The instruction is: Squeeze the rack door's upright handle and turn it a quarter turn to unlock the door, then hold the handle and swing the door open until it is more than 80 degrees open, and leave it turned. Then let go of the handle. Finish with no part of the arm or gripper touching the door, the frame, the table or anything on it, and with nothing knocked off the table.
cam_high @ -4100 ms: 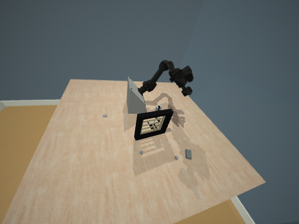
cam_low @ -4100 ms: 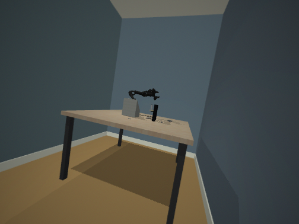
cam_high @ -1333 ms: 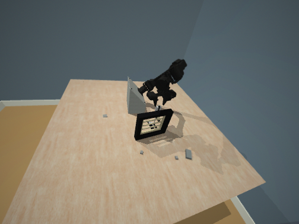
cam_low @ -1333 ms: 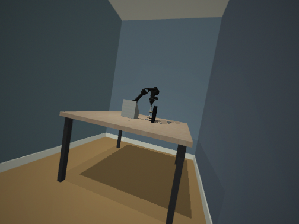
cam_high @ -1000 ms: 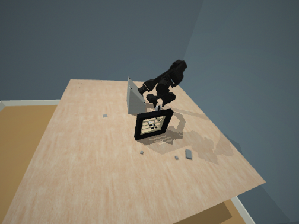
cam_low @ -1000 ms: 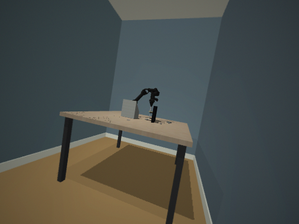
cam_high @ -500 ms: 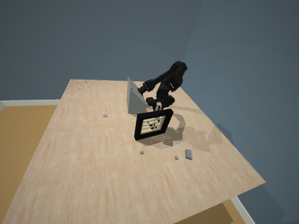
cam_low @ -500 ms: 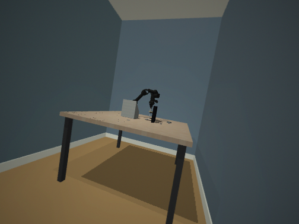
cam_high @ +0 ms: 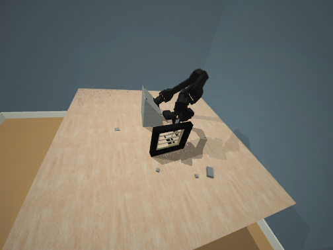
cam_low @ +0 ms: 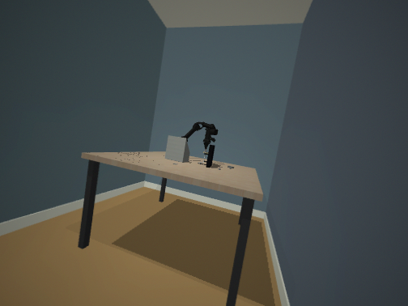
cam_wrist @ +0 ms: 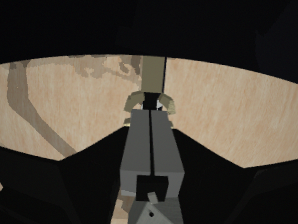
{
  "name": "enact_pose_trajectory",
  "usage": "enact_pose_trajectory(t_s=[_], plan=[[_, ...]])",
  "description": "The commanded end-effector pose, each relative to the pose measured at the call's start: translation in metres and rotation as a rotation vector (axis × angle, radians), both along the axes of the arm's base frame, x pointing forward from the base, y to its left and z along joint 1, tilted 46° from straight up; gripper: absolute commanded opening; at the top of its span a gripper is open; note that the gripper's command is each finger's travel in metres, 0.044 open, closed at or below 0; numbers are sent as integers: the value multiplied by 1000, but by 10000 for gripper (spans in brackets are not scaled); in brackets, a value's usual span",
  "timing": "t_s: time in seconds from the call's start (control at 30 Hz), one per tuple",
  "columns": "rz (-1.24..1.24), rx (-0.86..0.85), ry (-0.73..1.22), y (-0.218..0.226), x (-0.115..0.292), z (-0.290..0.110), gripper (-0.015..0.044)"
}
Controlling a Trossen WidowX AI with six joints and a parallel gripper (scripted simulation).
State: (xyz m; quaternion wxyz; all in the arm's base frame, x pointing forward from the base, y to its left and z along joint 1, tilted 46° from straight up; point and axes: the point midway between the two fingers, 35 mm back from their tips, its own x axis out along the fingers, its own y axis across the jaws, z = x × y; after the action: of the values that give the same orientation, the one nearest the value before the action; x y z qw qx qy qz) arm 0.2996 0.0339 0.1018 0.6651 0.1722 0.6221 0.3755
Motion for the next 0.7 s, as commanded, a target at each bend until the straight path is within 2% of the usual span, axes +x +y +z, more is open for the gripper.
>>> enact_pose_trajectory(t_s=[0.0, 0.3, 0.43, 0.67], plan=[[-3, 2, 7, 1, -1, -1, 81], [-3, 2, 7, 1, -1, -1, 21], [3, 2, 1, 1, -1, -1, 20], [220, 20, -221, 1, -1, -1, 20]])
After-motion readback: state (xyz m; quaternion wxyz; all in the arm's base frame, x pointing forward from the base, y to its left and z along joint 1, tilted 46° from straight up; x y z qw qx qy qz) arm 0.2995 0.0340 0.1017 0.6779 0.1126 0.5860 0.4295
